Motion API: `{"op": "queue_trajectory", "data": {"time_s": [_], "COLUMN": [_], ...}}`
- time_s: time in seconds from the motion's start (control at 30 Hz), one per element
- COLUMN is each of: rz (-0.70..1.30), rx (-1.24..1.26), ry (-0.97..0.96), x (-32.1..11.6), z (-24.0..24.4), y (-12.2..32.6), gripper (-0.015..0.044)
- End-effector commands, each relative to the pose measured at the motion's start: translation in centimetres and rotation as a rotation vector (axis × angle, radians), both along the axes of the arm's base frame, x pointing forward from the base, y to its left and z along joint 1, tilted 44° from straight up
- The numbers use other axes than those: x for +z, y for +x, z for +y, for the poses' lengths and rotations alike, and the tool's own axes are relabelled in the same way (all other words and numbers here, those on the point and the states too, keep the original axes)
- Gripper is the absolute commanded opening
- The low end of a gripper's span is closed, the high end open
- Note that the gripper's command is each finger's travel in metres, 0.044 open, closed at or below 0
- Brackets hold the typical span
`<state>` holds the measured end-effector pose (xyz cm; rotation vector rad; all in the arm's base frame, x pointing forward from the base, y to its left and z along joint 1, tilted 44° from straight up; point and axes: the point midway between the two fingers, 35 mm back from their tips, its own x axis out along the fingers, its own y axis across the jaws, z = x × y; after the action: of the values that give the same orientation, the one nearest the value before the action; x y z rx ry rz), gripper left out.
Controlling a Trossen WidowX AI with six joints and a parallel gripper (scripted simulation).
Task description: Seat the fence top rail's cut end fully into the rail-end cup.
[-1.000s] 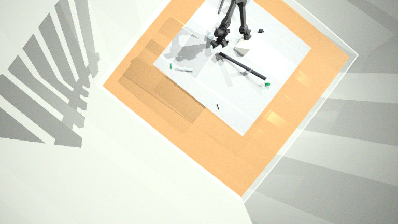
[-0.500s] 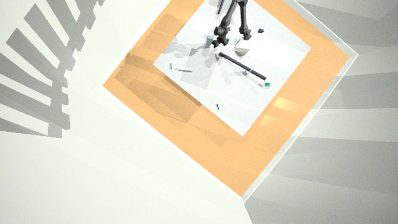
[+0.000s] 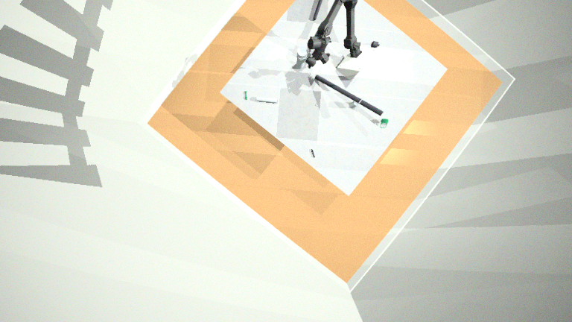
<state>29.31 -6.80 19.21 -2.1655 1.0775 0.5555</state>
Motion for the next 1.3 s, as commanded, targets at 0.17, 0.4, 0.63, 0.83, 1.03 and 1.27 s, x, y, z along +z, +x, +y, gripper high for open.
{"op": "queue_trajectory", "data": {"time_s": [0.17,0.4,0.63,0.83,1.03,1.27], "rz": [-0.008,-0.018,-0.011,-0.011,-0.011,-0.004], "rx": [-0.007,-0.017,-0.01,-0.01,-0.01,-0.011], "ry": [0.0,0.001,0.001,0.001,0.001,0.007], "x": [0.0,0.0,0.0,0.0,0.0,-0.1], "z": [0.0,0.0,0.0,0.0,0.1,1.7], "y": [0.1,0.2,0.1,0.1,0.1,0.1], "gripper": [0.0,0.0,0.0,0.0105,0.0262,0.044]}}
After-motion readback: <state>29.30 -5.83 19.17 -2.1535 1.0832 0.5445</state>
